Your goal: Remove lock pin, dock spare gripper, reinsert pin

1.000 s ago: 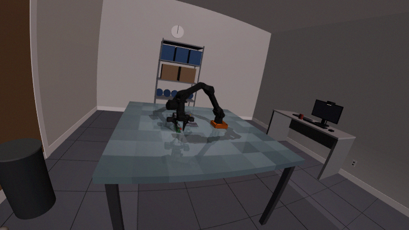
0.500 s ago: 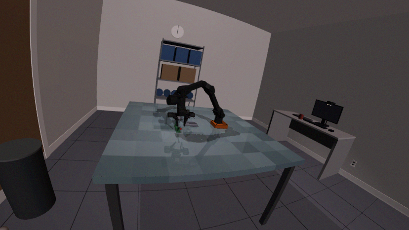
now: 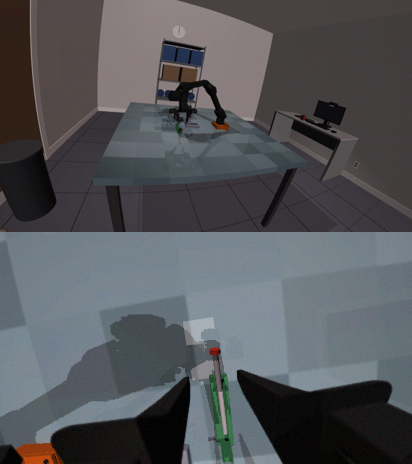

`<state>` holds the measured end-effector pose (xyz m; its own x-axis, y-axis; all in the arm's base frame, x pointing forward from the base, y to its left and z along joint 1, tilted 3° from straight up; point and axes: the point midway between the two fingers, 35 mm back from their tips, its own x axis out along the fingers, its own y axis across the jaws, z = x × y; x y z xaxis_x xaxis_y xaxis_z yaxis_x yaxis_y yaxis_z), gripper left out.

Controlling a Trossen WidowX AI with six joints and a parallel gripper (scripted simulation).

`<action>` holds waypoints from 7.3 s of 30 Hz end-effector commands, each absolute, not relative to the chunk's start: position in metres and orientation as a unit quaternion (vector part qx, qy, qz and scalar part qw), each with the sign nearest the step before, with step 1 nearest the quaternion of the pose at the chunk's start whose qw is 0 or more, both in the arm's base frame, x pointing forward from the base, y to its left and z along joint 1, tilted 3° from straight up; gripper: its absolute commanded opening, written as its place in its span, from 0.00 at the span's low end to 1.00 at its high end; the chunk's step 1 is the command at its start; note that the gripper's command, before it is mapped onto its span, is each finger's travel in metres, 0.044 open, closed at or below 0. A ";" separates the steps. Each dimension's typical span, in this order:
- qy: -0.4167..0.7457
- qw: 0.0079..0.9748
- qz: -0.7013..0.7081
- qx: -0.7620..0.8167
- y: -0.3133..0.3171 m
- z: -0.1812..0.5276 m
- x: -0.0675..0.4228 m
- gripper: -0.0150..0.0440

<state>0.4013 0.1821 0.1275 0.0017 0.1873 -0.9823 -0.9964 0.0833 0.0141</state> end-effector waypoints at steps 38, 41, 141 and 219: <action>0.444 0.578 0.505 -0.461 0.120 0.098 0.403 0.56; 0.444 0.578 0.505 -0.461 0.120 0.093 0.404 0.56; 0.460 0.571 0.507 -0.453 0.062 0.090 0.400 0.25; 0.459 0.571 0.506 -0.454 0.062 0.049 0.402 0.25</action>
